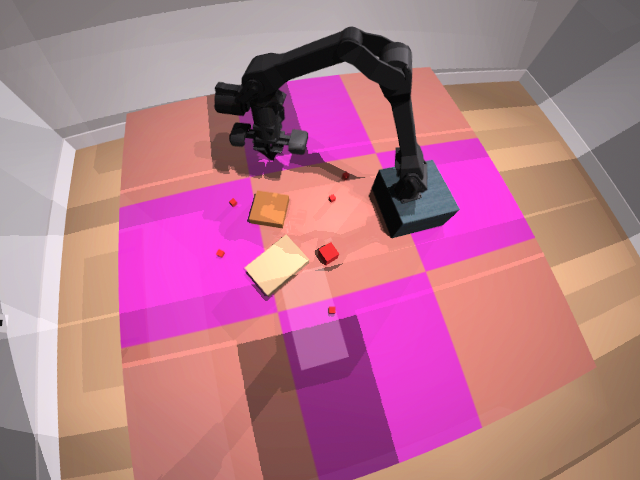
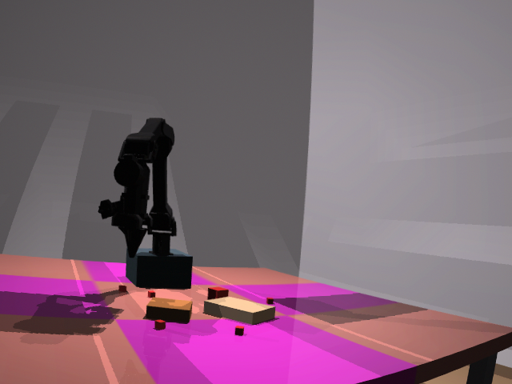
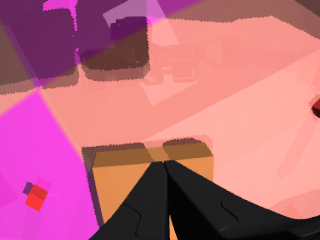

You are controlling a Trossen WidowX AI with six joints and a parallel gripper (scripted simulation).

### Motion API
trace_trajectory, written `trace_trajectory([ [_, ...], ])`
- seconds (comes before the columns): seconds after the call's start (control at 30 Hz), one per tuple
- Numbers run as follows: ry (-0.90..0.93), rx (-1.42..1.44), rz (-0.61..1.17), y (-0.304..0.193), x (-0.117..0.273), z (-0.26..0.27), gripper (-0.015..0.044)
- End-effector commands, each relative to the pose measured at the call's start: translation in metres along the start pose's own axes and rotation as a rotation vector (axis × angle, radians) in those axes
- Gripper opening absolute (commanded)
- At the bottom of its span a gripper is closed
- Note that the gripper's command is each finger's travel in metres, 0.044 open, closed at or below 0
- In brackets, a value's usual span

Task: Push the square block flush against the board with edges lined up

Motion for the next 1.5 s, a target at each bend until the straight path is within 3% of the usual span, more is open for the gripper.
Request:
trace_trajectory([
  [0.0,-0.001,-0.001,0.001,0.0,0.001,0.0,0.0],
  [0.73,-0.001,0.023,0.0,0.0,-0.001,0.0,0.0],
  [1.47,-0.001,0.785,0.001,-0.005,-0.018,-0.007,0.0],
])
Point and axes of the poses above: the point midway between the two fingers, 35 mm back from their tips, its own x axis back along the fingers, its own z axis across the jaws, y = z × x, the point moved 6 cm from there along x, back along the fingers, and after that the axes turned 5 degrees about -x, right-handed, at the moved point
